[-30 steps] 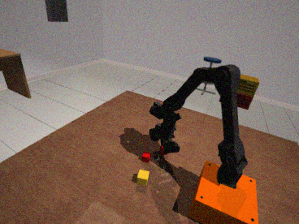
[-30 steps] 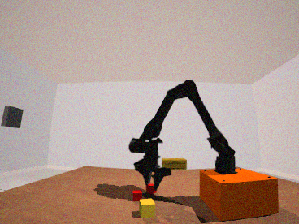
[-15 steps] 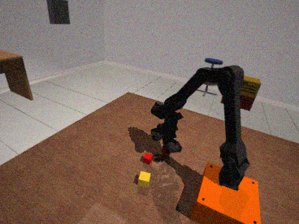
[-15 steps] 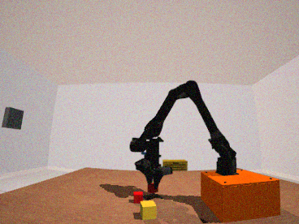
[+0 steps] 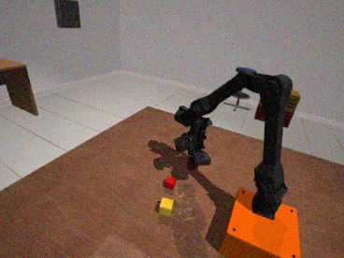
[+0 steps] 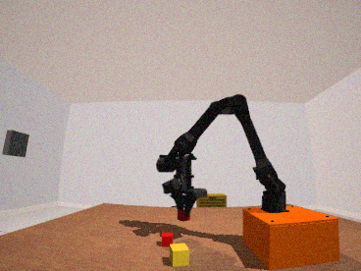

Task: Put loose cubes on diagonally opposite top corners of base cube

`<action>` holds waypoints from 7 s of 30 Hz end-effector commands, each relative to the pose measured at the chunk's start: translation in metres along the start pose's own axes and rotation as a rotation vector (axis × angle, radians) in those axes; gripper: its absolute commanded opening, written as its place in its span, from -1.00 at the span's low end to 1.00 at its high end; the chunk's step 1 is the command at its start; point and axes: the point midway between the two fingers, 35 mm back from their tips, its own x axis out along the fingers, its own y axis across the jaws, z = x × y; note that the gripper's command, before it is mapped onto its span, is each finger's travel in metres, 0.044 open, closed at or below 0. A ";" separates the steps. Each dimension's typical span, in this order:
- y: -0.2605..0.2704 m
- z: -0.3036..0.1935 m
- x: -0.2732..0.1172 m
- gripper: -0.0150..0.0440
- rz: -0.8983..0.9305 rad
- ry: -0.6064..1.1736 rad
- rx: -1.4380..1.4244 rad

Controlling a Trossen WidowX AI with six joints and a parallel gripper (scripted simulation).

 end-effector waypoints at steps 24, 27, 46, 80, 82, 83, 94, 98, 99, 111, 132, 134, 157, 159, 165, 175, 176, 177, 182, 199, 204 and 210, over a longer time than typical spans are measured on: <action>0.013 0.019 -0.047 -0.14 -0.009 -0.003 0.152; 0.017 0.027 -0.046 -0.14 -0.009 -0.005 0.213; 0.051 0.077 -0.033 -0.14 -0.003 -0.010 0.604; 0.128 0.142 -0.013 -0.14 0.011 -0.011 1.251; 0.128 0.142 -0.013 -0.14 0.011 -0.011 1.251; 0.128 0.142 -0.013 -0.14 0.011 -0.011 1.251; 0.128 0.143 -0.009 -0.14 0.011 -0.011 1.253; 0.127 0.143 0.003 -0.14 0.011 -0.011 1.256; 0.127 0.142 0.006 -0.14 0.011 -0.011 1.257; 0.127 0.142 0.013 -0.14 0.011 -0.011 1.260; 0.127 0.142 0.014 0.20 0.011 -0.011 1.252; 0.127 0.142 0.014 0.20 0.011 -0.011 1.252; 0.127 0.141 -0.016 0.20 0.006 -0.010 1.255; 0.127 0.141 -0.016 0.20 0.006 -0.010 1.255; 0.089 0.126 -0.029 0.41 0.005 -0.008 1.618; 0.038 0.094 -0.053 0.41 0.006 -0.013 2.144; 0.038 0.094 -0.053 0.41 0.006 -0.013 2.144; 0.038 0.094 -0.053 0.41 0.006 -0.013 2.144; 0.036 0.096 -0.021 0.41 0.007 -0.013 2.144; 0.037 0.095 0.030 0.41 0.006 -0.012 2.144; 0.037 0.095 0.038 0.41 0.006 -0.012 2.144; 0.037 0.095 0.048 0.41 0.006 -0.012 2.144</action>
